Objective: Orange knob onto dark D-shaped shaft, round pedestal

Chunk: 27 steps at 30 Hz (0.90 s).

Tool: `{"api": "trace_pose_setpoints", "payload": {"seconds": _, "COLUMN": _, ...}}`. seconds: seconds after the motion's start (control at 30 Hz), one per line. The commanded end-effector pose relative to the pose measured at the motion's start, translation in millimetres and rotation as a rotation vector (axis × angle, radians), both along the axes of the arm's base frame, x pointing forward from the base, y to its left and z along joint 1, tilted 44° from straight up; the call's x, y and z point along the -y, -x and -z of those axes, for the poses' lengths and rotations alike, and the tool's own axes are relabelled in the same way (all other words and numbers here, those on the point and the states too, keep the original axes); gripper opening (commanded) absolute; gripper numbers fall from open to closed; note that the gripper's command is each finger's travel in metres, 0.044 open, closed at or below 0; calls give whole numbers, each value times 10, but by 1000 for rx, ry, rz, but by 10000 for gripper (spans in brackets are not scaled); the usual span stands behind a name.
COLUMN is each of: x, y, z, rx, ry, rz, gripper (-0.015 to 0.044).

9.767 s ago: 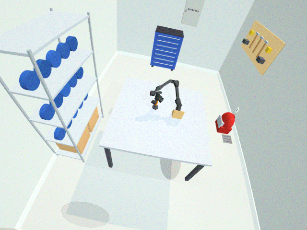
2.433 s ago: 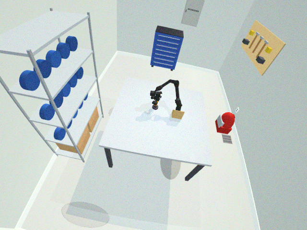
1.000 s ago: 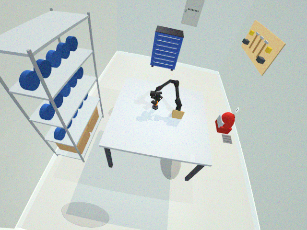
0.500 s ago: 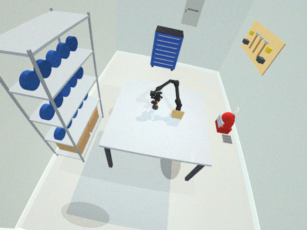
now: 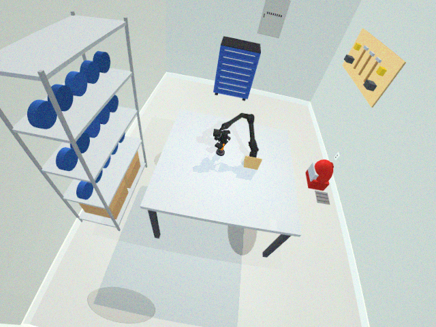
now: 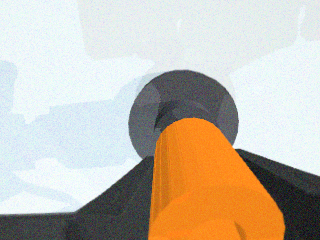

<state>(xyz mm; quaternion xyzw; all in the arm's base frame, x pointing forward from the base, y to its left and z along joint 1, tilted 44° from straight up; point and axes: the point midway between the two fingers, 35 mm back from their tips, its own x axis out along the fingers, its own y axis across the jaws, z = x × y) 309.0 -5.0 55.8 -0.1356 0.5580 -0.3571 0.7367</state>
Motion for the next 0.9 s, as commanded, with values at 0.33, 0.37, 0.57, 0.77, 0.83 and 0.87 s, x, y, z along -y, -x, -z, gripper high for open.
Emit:
{"api": "trace_pose_setpoints", "payload": {"seconds": 0.33, "x": -42, "y": -21, "z": -49, "rx": 66, "ry": -9, "rz": 67, "gripper": 0}}
{"api": "trace_pose_setpoints", "payload": {"seconds": 0.37, "x": -37, "y": -21, "z": -42, "rx": 66, "ry": -9, "rz": 67, "gripper": 0}}
{"api": "trace_pose_setpoints", "payload": {"seconds": 0.57, "x": -17, "y": -13, "z": -15, "rx": 66, "ry": -9, "rz": 67, "gripper": 0}}
{"api": "trace_pose_setpoints", "payload": {"seconds": 0.77, "x": -15, "y": 1, "z": -28, "rx": 66, "ry": -9, "rz": 67, "gripper": 0}}
{"api": "trace_pose_setpoints", "payload": {"seconds": 0.83, "x": -17, "y": -2, "z": -32, "rx": 66, "ry": -9, "rz": 67, "gripper": 0}}
{"api": "trace_pose_setpoints", "payload": {"seconds": 0.87, "x": -17, "y": -2, "z": -32, "rx": 66, "ry": -9, "rz": 67, "gripper": 0}}
